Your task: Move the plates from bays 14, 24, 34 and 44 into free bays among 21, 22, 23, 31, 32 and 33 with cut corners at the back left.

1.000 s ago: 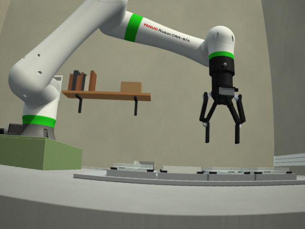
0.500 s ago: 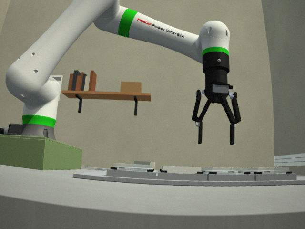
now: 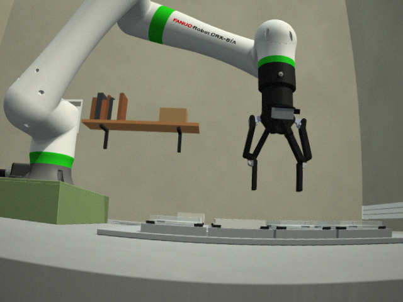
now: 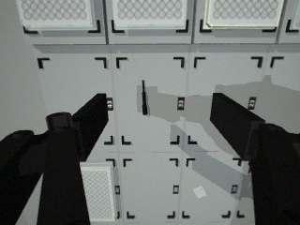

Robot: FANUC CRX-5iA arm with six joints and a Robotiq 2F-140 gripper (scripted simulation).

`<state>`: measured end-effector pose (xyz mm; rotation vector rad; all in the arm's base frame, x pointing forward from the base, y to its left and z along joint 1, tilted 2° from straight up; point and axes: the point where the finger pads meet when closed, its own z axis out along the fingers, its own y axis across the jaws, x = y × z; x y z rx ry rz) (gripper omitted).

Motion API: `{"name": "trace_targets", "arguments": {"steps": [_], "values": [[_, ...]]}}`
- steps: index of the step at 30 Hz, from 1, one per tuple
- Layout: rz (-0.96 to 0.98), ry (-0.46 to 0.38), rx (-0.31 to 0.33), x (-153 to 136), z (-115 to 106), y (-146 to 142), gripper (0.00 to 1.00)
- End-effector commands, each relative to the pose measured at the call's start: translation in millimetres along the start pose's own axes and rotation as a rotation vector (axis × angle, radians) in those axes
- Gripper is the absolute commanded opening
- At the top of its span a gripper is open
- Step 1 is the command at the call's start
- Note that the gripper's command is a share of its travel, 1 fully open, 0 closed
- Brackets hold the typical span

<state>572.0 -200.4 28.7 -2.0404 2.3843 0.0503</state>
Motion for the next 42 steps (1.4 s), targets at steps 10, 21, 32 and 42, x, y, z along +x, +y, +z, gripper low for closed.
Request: {"name": "trace_targets", "arguments": {"steps": [10,21,32,42], "values": [[0.000,0.001,0.003,36.6,4.5,25.4,0.70],[0.000,0.001,0.003,65.6,9.2,46.3,0.70],[0.000,0.001,0.003,101.0,15.0,71.9,0.70],[0.000,0.001,0.003,126.7,19.1,90.5,0.70]]}}
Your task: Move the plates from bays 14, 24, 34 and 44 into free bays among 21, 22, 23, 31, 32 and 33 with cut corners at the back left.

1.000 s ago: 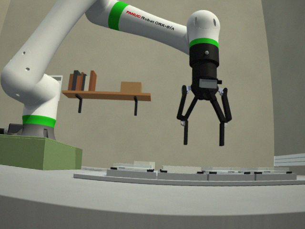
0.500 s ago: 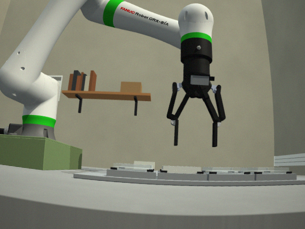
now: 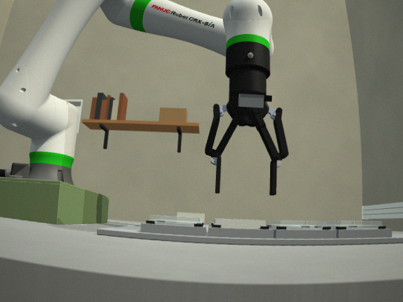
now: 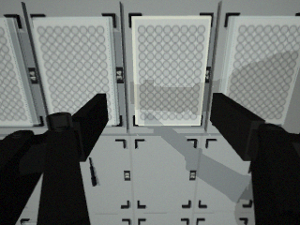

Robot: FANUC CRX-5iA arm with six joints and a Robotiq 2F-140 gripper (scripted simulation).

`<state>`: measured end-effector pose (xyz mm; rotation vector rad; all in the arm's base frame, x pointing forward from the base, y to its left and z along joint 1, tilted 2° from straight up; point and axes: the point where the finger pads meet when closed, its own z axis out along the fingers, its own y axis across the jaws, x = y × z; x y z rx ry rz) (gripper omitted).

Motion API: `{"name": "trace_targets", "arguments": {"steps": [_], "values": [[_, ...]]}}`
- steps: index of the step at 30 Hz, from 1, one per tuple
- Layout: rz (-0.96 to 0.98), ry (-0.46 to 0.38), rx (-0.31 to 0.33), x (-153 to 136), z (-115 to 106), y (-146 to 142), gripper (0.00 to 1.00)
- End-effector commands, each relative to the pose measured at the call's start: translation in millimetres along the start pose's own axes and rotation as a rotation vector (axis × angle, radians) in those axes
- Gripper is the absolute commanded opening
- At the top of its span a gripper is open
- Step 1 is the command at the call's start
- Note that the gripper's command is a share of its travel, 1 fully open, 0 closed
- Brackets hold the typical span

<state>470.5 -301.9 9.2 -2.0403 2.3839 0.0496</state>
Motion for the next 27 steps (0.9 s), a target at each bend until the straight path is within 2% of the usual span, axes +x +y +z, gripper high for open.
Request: {"name": "trace_targets", "arguments": {"steps": [1,14,27], "values": [[0.000,0.001,0.002,13.5,0.9,8.6,0.70],[0.000,0.001,0.002,20.9,2.1,14.0,0.70],[0.000,0.001,0.002,20.9,19.4,13.9,0.70]]}}
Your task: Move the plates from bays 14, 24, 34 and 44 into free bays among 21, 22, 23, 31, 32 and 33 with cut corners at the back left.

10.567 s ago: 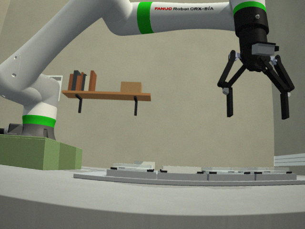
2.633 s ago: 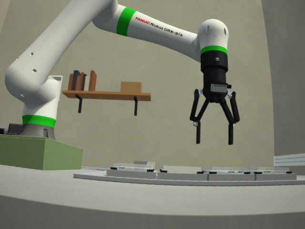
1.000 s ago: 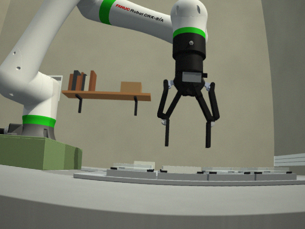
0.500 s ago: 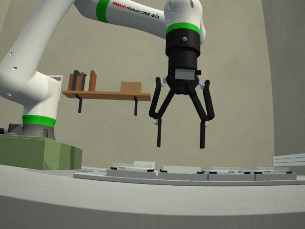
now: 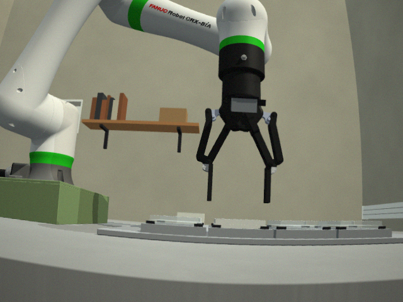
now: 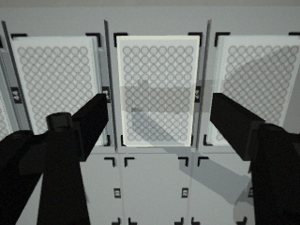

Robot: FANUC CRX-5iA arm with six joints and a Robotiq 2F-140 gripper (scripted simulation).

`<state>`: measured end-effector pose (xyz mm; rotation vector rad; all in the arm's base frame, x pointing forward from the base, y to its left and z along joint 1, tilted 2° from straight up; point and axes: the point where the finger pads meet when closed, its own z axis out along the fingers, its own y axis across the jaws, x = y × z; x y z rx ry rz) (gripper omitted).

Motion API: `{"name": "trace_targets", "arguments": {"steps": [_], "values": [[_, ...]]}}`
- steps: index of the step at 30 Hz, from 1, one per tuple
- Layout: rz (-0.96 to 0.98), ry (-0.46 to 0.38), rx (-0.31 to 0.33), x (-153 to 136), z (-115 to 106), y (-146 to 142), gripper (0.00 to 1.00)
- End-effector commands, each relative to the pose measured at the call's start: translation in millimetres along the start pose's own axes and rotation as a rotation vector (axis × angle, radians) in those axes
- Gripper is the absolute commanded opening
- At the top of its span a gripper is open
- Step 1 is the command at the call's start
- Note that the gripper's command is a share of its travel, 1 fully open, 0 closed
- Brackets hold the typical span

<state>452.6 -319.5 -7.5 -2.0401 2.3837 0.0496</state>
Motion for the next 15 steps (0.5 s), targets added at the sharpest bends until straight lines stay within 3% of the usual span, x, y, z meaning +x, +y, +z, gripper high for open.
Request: {"name": "trace_targets", "arguments": {"steps": [1,15], "values": [[0.000,0.001,0.002,0.4,2.8,-0.8,0.70],[0.000,0.001,0.002,0.4,19.3,-0.8,0.70]]}}
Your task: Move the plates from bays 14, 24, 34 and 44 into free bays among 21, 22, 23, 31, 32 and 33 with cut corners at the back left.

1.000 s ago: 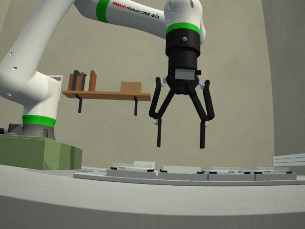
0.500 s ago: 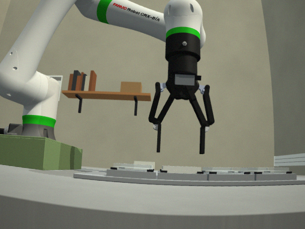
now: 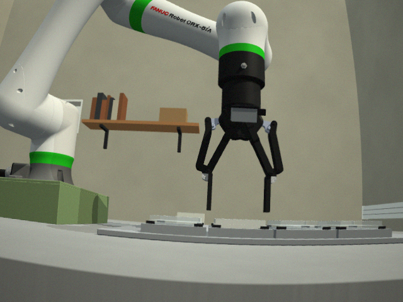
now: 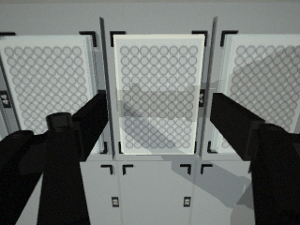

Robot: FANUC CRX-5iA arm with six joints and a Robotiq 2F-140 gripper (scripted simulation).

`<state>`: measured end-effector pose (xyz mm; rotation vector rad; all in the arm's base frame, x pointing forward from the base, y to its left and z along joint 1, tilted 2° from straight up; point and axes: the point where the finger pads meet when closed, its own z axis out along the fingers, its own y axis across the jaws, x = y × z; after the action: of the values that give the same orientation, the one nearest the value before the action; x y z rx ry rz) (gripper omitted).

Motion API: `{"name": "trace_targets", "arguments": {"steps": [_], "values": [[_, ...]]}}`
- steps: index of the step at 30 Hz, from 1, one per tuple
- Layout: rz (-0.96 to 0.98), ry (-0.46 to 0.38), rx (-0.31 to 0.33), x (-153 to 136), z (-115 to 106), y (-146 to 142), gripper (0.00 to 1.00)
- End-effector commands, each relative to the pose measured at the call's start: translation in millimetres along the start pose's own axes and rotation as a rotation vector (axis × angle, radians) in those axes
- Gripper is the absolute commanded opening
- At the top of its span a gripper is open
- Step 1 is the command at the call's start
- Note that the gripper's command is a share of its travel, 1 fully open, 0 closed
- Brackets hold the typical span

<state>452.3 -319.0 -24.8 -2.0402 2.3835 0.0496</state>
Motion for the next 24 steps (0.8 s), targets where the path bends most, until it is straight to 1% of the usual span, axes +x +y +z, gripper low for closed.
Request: {"name": "trace_targets", "arguments": {"steps": [1,21,24], "values": [[0.000,0.001,0.002,0.4,2.0,-0.8,0.70],[0.000,0.001,0.002,0.4,2.1,-0.8,0.70],[0.000,0.001,0.002,0.4,6.0,-0.8,0.70]]}}
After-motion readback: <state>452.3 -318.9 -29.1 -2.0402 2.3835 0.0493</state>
